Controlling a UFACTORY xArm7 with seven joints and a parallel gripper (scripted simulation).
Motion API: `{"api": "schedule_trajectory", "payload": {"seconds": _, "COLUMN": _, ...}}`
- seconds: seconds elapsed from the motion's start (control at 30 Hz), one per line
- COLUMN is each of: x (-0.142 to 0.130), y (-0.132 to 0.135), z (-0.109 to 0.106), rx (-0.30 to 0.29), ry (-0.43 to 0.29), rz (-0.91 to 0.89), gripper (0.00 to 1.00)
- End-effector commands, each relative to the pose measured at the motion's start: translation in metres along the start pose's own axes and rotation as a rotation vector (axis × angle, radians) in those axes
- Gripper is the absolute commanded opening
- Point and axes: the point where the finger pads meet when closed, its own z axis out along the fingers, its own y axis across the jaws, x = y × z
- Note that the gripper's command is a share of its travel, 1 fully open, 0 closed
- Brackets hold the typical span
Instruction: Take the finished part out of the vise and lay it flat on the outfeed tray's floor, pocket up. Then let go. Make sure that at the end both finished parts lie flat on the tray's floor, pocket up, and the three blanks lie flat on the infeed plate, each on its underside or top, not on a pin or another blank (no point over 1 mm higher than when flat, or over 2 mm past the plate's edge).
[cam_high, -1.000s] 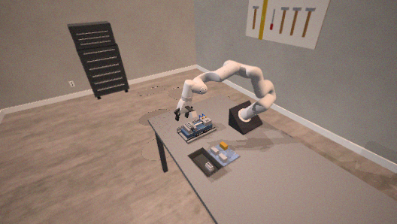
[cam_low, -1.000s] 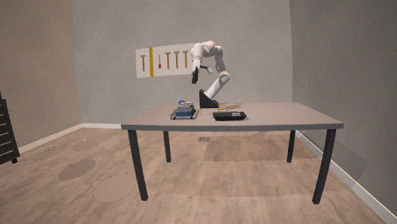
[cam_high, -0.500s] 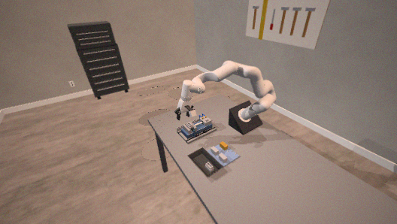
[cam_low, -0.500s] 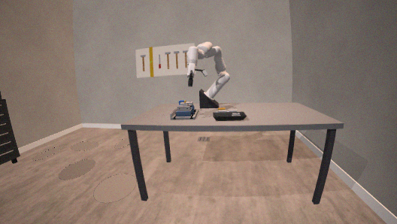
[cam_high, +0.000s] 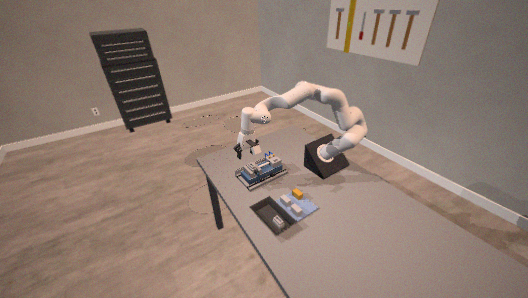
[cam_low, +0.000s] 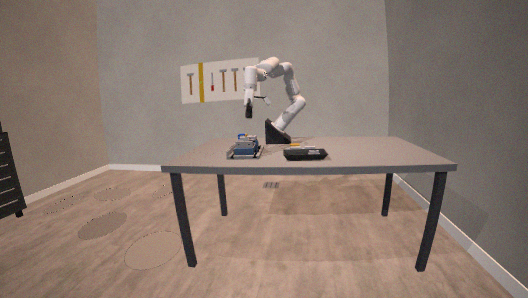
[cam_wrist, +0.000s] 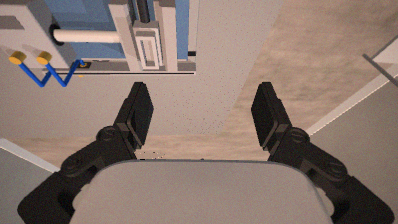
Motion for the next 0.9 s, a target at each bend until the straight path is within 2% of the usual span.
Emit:
{"api": "schedule_trajectory", "payload": {"seconds": 0.0, "x": -0.016, "y": -0.025, "z": 0.014, "rx": 0.043, "ry": 0.027, "rz": 0.037, "gripper": 1.0}}
{"api": "schedule_trajectory", "payload": {"seconds": 0.17, "x": -0.026, "y": -0.045, "z": 0.025, "rx": 0.077, "ry": 0.05, "rz": 0.063, "gripper": 1.0}}
{"api": "schedule_trajectory", "payload": {"seconds": 0.4, "x": -0.026, "y": -0.045, "z": 0.025, "rx": 0.077, "ry": 0.05, "rz": 0.063, "gripper": 1.0}}
{"api": "schedule_trajectory", "payload": {"seconds": 0.47, "x": -0.034, "y": -0.065, "z": 0.037, "rx": 0.111, "ry": 0.075, "rz": 0.089, "gripper": 1.0}}
{"api": "schedule_trajectory", "payload": {"seconds": 0.87, "x": -0.035, "y": -0.068, "z": 0.038, "rx": 0.116, "ry": 0.079, "rz": 0.093, "gripper": 1.0}}
